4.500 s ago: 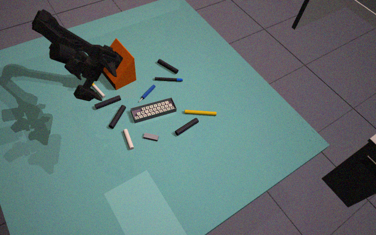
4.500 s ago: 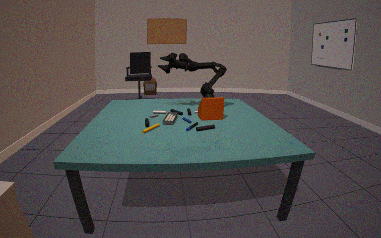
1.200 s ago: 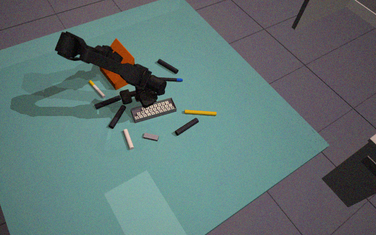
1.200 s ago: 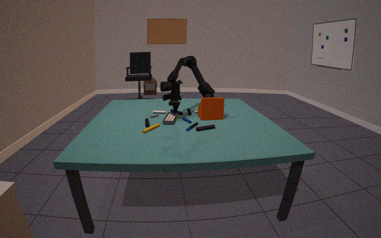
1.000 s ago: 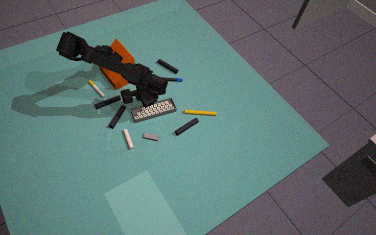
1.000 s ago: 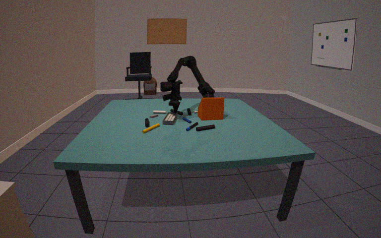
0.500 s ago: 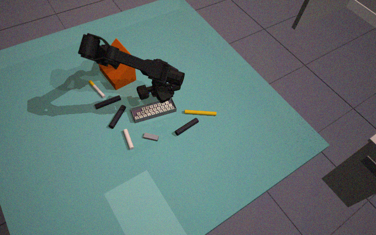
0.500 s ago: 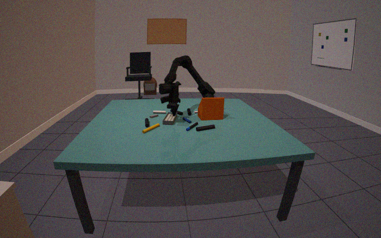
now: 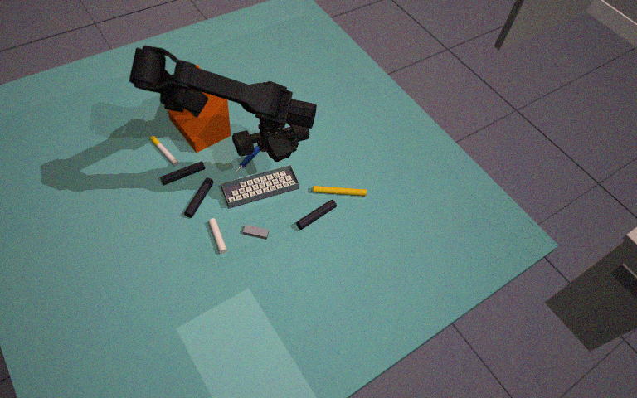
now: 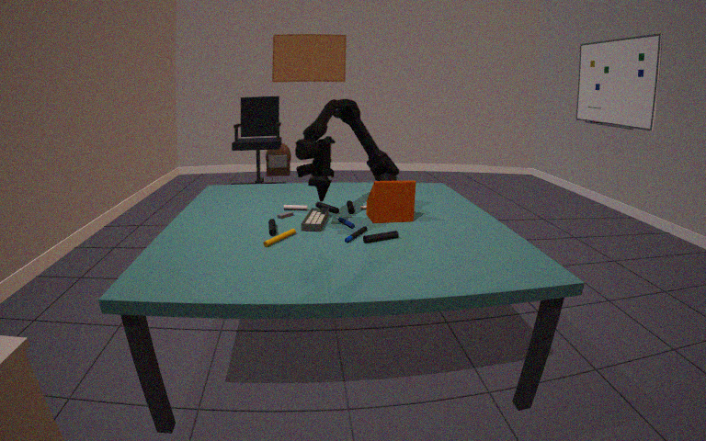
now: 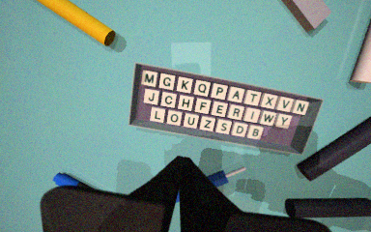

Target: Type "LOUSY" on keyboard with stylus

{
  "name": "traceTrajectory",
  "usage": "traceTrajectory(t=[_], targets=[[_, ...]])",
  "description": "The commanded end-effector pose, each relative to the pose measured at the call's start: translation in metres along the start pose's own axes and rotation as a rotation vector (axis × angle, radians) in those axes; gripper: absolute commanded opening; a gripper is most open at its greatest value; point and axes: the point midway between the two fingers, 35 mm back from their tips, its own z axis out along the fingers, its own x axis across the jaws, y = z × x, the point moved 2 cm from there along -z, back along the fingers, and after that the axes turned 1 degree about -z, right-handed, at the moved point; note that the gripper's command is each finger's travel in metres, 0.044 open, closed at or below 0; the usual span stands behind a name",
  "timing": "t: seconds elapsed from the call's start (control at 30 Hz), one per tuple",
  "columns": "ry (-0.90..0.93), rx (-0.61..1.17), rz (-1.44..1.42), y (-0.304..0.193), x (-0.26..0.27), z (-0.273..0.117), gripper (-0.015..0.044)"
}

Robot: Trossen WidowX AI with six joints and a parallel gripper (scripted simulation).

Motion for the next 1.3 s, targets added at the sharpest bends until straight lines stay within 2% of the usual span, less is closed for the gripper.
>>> traceTrajectory(t=[0.0,0.2,0.3,0.4,0.53,0.7,0.93,1.27], targets=[[0.000,0.007,0.007,-0.001,-0.002,-0.010,0.0000],[-0.002,0.003,0.003,0.000,-0.001,-0.003,0.0000],[-0.007,0.003,0.012,-0.001,-0.001,-0.003,0.0079],[-0.086,-0.009,0.132,-0.019,0.008,0.003,0.0150],[-0.214,-0.085,0.340,-0.049,0.019,0.012,0.0150],[-0.330,-0.270,0.597,-0.083,0.024,0.023,0.0150],[-0.360,-0.576,0.855,-0.115,0.023,0.034,0.0150],[-0.345,-0.621,0.915,-0.121,0.023,0.036,0.0150]])
